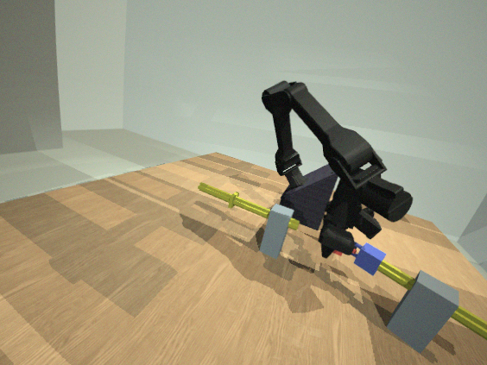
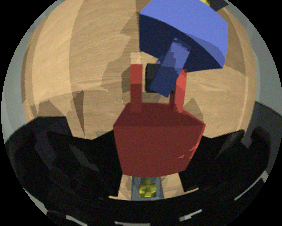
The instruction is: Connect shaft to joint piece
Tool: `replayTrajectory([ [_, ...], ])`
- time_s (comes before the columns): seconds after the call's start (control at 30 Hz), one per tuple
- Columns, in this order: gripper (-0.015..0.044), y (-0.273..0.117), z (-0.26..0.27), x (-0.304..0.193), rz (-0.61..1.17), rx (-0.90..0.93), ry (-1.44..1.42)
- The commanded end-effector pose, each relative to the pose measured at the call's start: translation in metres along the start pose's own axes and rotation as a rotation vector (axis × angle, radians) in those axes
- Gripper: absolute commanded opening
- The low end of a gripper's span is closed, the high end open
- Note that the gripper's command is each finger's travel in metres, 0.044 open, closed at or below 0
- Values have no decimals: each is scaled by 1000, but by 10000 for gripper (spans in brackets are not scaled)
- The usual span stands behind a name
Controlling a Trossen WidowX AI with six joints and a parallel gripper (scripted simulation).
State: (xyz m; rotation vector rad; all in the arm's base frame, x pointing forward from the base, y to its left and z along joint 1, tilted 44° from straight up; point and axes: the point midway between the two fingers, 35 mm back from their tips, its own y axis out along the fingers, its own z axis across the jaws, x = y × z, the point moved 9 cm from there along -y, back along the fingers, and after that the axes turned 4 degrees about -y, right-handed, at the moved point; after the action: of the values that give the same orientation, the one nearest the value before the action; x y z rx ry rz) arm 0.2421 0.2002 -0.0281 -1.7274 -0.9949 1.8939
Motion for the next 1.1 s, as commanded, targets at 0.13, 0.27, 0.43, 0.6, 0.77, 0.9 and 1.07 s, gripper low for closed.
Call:
replayTrajectory([
  [0.13,0,0,0,0,-1,0,-3],
  [0.27,0,0,0,0,-1,0,-3],
  [0.43,53,0,0,0,-1,0,-3],
  [0.6,147,0,0,0,-1,0,-3],
  [0.77,252,0,0,0,-1,0,-3],
  [0.9,357,0,0,0,-1,0,-3],
  [1.07,440,0,0,0,-1,0,-3],
])
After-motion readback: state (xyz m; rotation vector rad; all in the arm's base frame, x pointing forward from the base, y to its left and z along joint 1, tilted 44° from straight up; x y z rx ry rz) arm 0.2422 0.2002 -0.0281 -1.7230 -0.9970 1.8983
